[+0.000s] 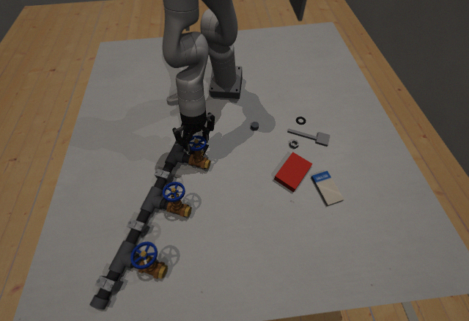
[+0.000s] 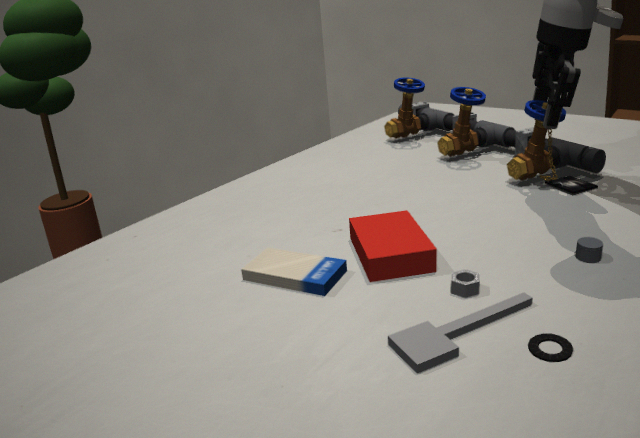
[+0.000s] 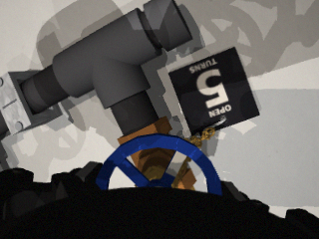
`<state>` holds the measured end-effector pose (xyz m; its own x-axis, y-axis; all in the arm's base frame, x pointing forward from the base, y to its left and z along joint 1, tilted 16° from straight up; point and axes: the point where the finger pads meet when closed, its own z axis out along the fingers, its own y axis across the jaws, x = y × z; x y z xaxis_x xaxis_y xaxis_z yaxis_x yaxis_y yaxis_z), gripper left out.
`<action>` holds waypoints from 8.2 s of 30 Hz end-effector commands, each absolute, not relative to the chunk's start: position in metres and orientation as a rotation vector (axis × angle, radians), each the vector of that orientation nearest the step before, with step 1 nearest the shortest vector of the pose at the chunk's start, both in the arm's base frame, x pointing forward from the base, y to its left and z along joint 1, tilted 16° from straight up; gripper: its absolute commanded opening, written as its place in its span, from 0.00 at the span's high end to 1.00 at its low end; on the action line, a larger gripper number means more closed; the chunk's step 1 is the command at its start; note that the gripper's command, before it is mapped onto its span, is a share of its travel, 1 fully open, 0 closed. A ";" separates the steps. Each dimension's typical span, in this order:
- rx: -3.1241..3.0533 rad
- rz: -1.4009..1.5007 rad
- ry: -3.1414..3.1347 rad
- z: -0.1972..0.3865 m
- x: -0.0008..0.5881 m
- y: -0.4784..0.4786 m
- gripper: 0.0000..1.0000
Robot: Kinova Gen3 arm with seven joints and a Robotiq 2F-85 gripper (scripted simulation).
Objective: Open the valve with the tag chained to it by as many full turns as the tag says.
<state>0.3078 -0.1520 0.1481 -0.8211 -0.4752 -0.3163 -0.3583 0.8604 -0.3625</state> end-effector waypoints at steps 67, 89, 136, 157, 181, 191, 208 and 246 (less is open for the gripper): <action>-0.774 -0.462 2.599 0.148 0.308 -0.152 0.00; -0.503 -0.401 2.642 0.148 0.308 -0.152 0.00; 1.216 0.046 2.329 0.148 0.308 -0.152 0.00; 1.929 0.271 1.824 0.148 0.308 -0.152 0.00; 2.405 0.448 1.241 0.148 0.308 -0.152 0.00; 2.478 0.478 1.118 0.148 0.308 -0.152 0.00; 2.524 0.498 1.035 0.148 0.308 -0.152 0.00; 2.517 0.495 1.048 0.148 0.308 -0.152 0.29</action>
